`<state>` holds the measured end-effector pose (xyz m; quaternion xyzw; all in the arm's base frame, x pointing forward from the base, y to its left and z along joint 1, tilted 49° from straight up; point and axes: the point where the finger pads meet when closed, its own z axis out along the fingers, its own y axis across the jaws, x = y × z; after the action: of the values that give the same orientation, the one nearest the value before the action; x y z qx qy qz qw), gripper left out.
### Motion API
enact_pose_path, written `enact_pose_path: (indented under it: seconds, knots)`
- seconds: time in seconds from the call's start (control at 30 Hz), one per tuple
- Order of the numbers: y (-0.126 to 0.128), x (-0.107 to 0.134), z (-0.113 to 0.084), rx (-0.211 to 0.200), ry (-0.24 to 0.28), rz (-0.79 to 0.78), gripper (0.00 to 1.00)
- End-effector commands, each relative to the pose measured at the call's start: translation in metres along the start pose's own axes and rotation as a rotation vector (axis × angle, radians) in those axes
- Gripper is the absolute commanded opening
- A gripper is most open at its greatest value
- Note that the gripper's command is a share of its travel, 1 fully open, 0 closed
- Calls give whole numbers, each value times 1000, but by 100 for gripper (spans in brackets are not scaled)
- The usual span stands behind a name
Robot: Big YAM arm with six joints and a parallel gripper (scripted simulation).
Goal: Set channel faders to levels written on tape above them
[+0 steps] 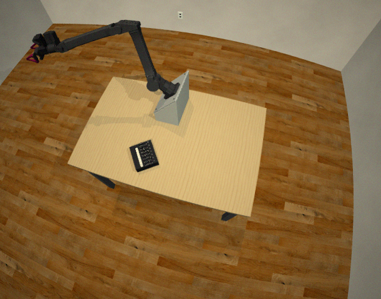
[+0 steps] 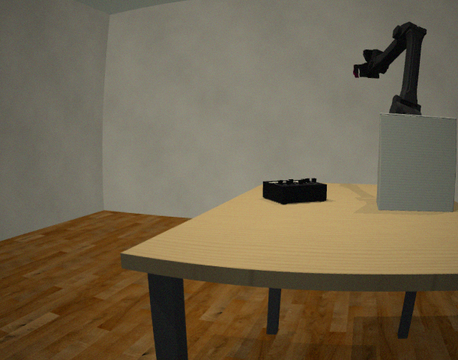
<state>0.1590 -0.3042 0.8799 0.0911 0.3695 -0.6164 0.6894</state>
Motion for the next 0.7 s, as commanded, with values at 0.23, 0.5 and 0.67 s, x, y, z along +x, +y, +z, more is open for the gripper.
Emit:
enact_pose_path:
  seconds: [0.23, 0.5, 0.67]
  knots:
    - [75, 85, 11, -102, 190, 10, 100]
    - [155, 155, 1, -222, 360, -14, 100]
    - [228, 204, -22, -344, 490, -60, 100]
